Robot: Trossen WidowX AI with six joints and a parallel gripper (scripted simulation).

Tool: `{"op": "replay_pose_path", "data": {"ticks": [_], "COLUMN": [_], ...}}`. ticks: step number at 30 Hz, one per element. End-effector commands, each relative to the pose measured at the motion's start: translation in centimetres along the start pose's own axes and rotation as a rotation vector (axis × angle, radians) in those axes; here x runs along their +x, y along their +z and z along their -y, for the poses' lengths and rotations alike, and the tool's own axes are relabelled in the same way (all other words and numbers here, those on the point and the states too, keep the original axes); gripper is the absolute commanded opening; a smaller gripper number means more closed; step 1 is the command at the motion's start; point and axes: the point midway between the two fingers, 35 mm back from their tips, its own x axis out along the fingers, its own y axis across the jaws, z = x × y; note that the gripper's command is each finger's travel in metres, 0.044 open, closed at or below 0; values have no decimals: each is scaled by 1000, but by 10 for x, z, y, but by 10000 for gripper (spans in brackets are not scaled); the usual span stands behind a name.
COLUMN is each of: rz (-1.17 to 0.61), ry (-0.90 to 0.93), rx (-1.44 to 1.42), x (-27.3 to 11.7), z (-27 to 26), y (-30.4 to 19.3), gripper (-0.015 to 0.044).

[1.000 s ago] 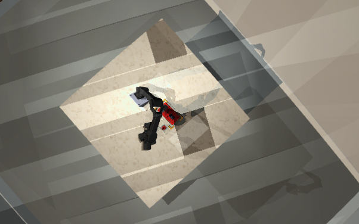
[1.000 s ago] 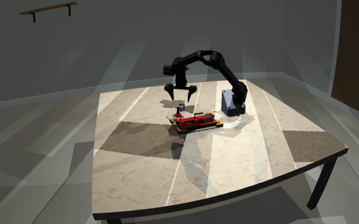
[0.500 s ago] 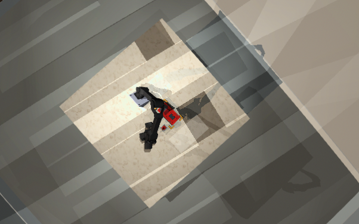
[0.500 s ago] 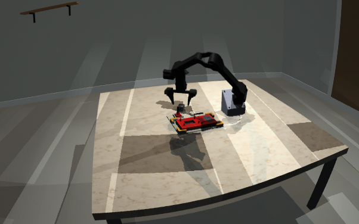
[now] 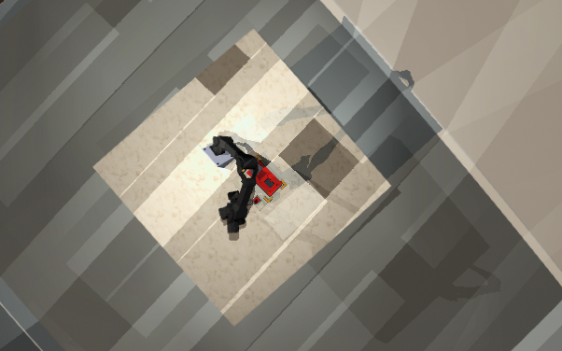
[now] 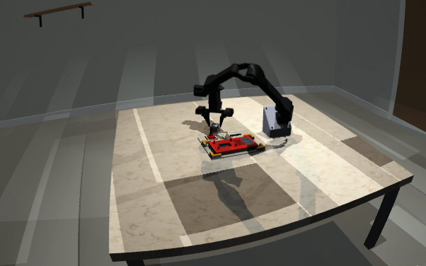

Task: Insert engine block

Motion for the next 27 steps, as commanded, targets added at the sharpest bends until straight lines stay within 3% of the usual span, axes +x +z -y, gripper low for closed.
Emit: {"op": "replay_pose_path", "data": {"ticks": [1, 9, 13, 27], "rz": [-5, -5, -3, 10], "ry": [2, 2, 2, -1], "rx": [3, 3, 3, 4], "x": [0, 0, -2, -40], "z": [0, 0, -1, -5], "y": [-1, -1, 0, 2], "gripper": [177, 105, 0, 0]}}
